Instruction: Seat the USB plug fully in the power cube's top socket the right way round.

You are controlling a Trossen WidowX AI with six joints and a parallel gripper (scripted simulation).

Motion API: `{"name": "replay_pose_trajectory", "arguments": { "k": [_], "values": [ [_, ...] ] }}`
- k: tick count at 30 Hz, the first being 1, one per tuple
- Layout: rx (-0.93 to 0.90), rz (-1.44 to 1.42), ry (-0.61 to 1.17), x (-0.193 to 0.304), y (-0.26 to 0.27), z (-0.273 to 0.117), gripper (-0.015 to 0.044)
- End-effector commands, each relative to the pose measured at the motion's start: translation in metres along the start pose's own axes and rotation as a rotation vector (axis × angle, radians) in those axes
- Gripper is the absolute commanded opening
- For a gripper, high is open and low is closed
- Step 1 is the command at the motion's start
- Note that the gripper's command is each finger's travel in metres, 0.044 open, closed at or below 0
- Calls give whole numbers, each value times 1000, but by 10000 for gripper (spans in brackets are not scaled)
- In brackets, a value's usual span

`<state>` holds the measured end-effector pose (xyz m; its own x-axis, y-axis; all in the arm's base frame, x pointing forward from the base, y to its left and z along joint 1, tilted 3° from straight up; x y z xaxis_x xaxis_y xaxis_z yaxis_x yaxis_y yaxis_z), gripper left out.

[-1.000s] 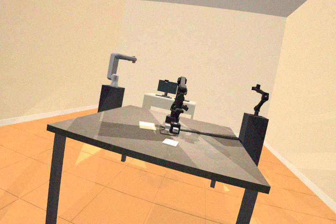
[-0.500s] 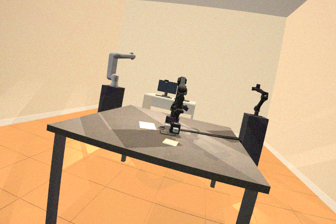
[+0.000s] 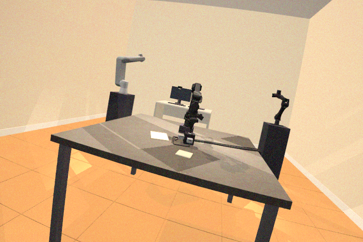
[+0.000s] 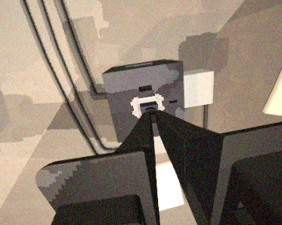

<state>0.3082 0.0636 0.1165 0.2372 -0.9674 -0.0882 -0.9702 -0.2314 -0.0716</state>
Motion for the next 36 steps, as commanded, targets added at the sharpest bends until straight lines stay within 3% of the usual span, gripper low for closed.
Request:
{"name": "replay_pose_trajectory", "arguments": {
  "k": [1,36],
  "values": [
    [0,6,-2,0,0,1,0],
    [0,6,-2,0,0,5,0]
  ]
}}
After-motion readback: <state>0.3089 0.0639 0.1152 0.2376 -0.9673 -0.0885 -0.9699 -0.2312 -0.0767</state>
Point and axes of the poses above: the point midway between the two fingers, 35 mm back from their tips, its own z axis out along the fingers, its own y axis across the jaws, x = y × z, the point moved 2 cm from there along -z, back along the fingers
